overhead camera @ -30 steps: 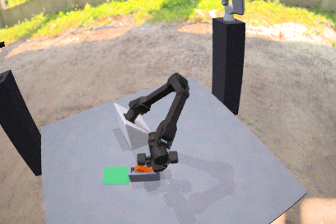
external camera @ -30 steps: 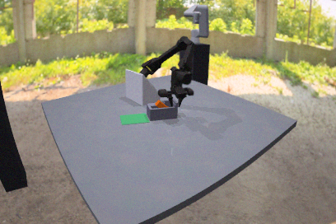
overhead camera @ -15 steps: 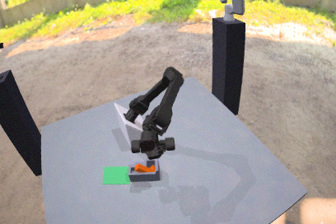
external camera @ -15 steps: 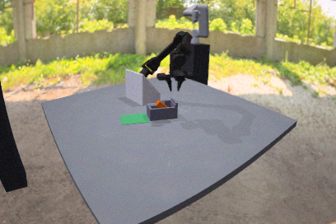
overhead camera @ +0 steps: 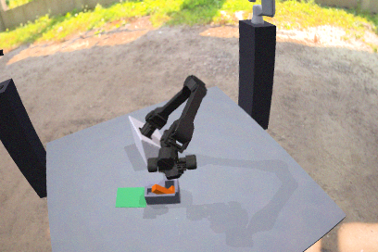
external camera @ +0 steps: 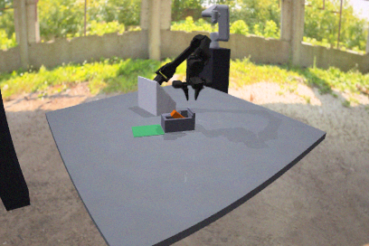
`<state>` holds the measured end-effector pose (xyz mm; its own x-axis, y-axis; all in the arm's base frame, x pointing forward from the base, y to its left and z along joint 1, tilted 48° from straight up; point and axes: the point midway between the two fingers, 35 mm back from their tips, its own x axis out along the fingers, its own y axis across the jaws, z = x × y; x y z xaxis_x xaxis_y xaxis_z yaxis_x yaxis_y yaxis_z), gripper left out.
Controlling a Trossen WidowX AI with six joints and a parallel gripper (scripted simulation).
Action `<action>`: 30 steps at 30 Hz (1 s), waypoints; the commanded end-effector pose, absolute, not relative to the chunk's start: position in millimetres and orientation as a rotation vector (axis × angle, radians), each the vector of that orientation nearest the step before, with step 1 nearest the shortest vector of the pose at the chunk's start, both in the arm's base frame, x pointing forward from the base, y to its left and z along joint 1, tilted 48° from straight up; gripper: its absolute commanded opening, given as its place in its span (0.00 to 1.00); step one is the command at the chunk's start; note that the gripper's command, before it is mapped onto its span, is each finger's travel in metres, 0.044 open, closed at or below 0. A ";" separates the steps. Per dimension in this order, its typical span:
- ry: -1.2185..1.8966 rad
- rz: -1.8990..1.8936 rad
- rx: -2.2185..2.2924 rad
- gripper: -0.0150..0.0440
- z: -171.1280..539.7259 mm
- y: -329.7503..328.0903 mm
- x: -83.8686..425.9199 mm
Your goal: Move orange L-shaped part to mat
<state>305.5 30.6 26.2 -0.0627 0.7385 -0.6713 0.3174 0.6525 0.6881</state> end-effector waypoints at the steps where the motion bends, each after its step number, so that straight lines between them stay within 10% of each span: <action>1: 1.654 0.427 0.881 0.56 26.2 30.5 305.7; 8: 1.654 0.427 0.881 0.56 26.2 30.5 305.7; 12: 1.604 0.534 0.776 0.73 21.4 25.3 305.1; 30: 0.849 1.418 -0.312 0.73 -26.1 -24.2 290.1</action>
<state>299.6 1.5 -1.7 -0.0639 0.7413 -0.6681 -0.5359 0.5393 0.6497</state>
